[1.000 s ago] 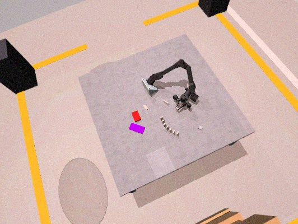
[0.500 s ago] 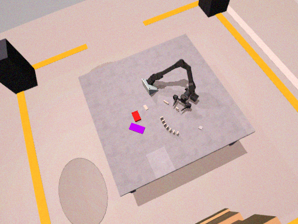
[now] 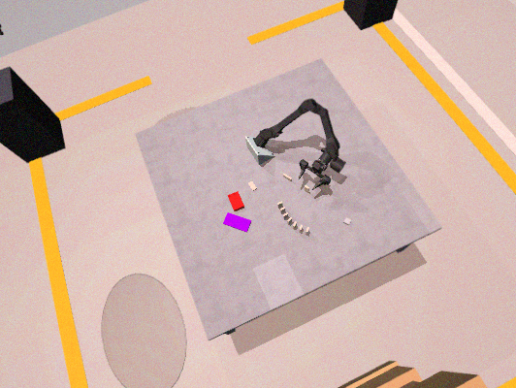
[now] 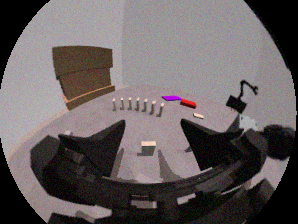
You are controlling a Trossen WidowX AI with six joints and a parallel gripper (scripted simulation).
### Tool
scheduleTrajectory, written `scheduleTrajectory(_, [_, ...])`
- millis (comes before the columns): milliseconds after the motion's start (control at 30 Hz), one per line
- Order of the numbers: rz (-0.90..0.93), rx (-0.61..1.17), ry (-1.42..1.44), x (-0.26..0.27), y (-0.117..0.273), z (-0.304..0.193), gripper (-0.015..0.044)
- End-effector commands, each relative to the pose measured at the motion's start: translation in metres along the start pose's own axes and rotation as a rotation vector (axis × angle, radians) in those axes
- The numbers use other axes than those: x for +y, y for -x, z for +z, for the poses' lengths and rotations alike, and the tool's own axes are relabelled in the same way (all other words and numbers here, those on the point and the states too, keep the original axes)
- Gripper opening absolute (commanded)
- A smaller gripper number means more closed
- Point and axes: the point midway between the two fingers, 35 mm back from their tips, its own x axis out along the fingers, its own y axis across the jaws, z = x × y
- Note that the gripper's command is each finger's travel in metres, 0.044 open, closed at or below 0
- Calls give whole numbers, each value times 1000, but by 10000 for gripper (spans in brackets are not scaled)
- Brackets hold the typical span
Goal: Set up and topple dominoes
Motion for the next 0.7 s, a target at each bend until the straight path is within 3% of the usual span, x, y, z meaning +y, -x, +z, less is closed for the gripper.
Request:
scheduleTrajectory(0, [-100,171,68,-5,-18,4,440])
scheduleTrajectory(233, [-181,813,165,-17,-34,10,440])
scheduleTrajectory(433, [38,1336,26,-1,-18,38,440])
scheduleTrajectory(667, [79,1383,-3,2,-16,45,440])
